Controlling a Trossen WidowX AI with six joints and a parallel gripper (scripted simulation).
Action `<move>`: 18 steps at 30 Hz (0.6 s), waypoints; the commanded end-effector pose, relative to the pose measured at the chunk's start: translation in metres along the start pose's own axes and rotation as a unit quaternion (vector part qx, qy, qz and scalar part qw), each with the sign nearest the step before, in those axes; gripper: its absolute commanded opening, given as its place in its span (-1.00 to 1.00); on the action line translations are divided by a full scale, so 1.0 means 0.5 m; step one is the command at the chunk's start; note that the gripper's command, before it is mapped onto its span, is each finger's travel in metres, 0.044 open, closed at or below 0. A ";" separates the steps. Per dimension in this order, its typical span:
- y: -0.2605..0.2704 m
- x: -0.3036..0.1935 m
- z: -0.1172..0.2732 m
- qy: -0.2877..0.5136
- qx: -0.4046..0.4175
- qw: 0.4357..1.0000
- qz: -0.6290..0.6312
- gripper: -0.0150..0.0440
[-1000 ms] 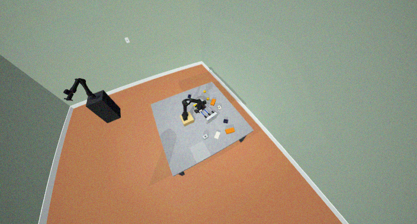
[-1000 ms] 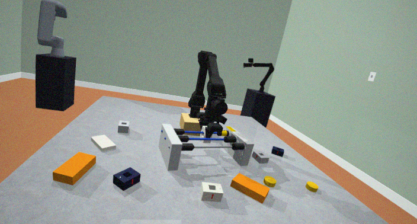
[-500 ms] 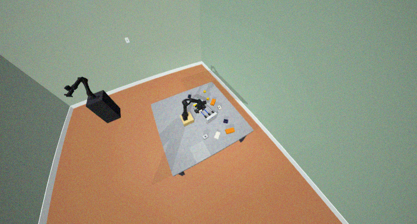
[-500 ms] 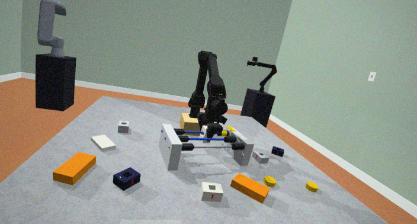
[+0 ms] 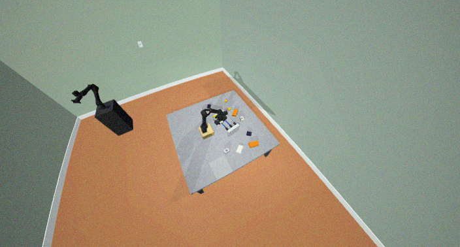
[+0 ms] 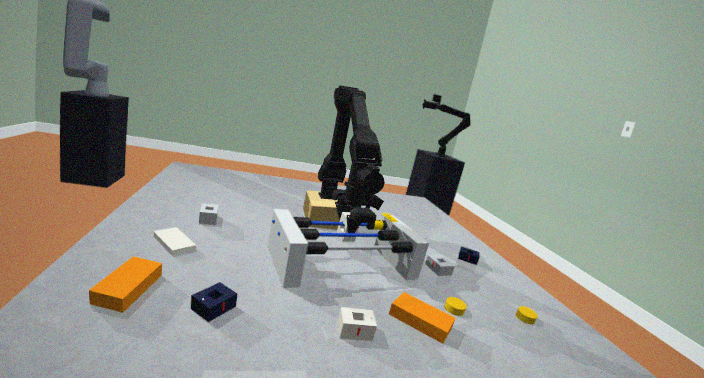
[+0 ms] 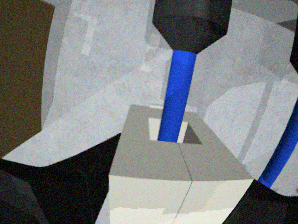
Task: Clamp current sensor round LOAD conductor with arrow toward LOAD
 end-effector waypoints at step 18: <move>0.000 0.000 0.002 0.000 -0.002 1.000 0.000 -0.49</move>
Point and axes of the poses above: the point midway between the two fingers, 35 mm back from their tips, its own z axis back along the fingers, its own y axis across the jaws, x = y × z, the point moved 3 cm from there along z, back along the fingers, and after that the axes turned 9 degrees about z, right-handed, at the moved point
